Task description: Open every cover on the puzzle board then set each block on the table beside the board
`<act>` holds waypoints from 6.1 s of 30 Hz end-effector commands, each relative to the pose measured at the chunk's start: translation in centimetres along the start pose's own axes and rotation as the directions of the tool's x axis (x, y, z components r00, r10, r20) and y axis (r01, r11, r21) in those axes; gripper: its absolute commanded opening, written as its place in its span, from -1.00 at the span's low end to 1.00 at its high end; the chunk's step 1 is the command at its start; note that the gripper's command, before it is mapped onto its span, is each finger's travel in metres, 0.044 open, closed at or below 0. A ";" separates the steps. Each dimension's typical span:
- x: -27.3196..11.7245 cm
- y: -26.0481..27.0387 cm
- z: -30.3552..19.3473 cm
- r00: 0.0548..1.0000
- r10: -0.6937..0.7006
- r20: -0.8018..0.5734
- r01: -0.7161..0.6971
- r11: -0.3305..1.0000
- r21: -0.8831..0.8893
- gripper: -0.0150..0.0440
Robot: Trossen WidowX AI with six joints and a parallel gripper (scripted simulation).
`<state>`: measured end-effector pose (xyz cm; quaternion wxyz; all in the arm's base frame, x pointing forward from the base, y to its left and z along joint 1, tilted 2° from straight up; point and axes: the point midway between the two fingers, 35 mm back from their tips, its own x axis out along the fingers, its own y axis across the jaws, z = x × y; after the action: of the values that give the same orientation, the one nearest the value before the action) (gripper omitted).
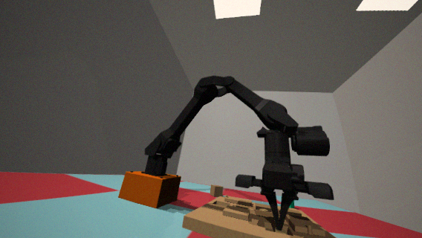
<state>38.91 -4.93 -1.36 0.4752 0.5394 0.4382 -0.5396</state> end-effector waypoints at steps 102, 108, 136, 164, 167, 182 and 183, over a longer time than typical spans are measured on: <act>-0.2 -0.1 0.1 1.000 -0.006 0.002 0.004 0.341 -0.940 -0.49; 0.0 -0.1 0.1 1.000 -0.006 0.002 0.004 0.341 -0.940 -0.49; 0.2 -0.2 0.1 1.000 -0.006 0.002 0.005 0.550 -0.835 -0.49; -0.5 -0.1 0.1 1.000 -0.003 0.001 0.003 0.508 -0.861 -0.49; -0.6 -0.1 0.1 1.000 -0.004 0.001 0.003 0.348 -0.937 -0.49; -2.2 0.0 0.0 1.000 -0.005 0.001 0.001 0.001 -1.000 0.00; -2.4 0.0 0.0 1.000 -0.005 0.001 0.001 -0.029 -1.000 0.00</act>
<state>38.58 -4.86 0.40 0.7119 0.0619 0.6941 -0.0877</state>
